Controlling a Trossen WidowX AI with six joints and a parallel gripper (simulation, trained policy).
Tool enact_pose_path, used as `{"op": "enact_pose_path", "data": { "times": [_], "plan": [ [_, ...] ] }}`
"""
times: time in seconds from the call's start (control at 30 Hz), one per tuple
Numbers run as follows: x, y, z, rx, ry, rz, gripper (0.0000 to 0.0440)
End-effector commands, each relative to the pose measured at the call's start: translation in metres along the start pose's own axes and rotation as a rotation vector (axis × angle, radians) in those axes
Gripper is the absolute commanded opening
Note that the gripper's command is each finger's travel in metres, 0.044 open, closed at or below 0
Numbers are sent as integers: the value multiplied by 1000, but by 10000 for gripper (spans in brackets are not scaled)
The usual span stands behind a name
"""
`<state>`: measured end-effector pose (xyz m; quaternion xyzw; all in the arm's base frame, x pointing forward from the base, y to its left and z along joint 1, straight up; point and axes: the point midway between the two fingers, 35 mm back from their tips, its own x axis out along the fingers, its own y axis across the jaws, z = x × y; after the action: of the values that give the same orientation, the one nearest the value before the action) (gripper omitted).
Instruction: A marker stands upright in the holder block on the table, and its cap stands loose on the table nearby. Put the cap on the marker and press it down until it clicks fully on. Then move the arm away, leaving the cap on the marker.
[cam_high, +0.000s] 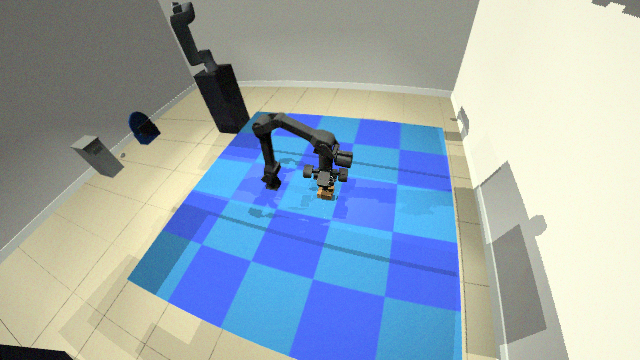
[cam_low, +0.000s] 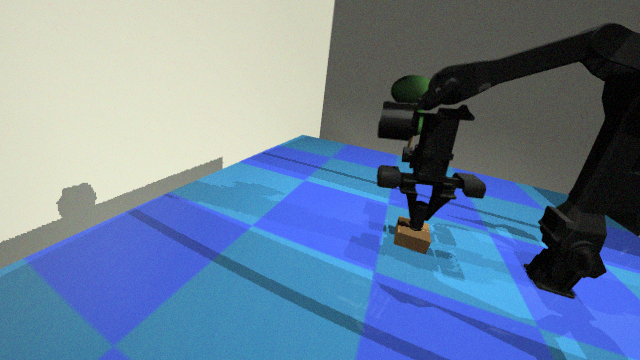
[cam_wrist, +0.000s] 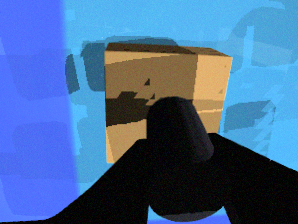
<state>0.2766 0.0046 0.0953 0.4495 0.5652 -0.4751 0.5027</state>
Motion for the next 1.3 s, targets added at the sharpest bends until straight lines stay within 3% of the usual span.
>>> {"op": "enact_pose_path", "data": {
  "times": [0.0,1.27],
  "plan": [
    [15,-10,4,-12,-14,-55,52],
    [17,-11,8,-54,-28,-50,103]
  ]
}}
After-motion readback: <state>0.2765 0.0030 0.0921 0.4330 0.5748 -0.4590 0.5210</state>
